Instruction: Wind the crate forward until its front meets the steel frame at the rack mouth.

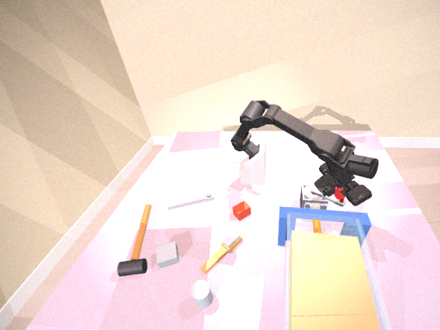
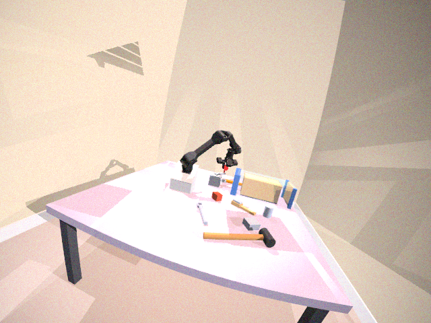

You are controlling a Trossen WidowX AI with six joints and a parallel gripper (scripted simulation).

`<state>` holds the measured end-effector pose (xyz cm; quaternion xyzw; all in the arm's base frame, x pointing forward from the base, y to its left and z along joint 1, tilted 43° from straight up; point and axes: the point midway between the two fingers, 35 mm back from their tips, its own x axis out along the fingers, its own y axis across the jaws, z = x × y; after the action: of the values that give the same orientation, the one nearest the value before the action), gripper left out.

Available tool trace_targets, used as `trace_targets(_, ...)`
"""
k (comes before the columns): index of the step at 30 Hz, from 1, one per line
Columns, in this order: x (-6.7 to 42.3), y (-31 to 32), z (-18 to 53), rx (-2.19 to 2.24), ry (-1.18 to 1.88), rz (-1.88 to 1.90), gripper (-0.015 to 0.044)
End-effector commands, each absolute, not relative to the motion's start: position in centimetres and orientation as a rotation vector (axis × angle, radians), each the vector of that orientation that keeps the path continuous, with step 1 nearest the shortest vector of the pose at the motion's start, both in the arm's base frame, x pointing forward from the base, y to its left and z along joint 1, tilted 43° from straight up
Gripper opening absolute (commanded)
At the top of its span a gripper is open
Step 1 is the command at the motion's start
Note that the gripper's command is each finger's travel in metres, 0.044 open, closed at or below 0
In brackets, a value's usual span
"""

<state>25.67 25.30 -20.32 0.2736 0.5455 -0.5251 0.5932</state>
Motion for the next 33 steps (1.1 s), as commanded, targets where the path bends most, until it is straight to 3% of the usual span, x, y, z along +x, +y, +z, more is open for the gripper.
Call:
trace_targets(1, 23.5, 26.0, -21.2, 0.617, 1.307, -1.223, 0.0000)
trace_targets(33, 18.7, 26.5, -21.6, 0.616, 1.312, -1.223, 0.0000)
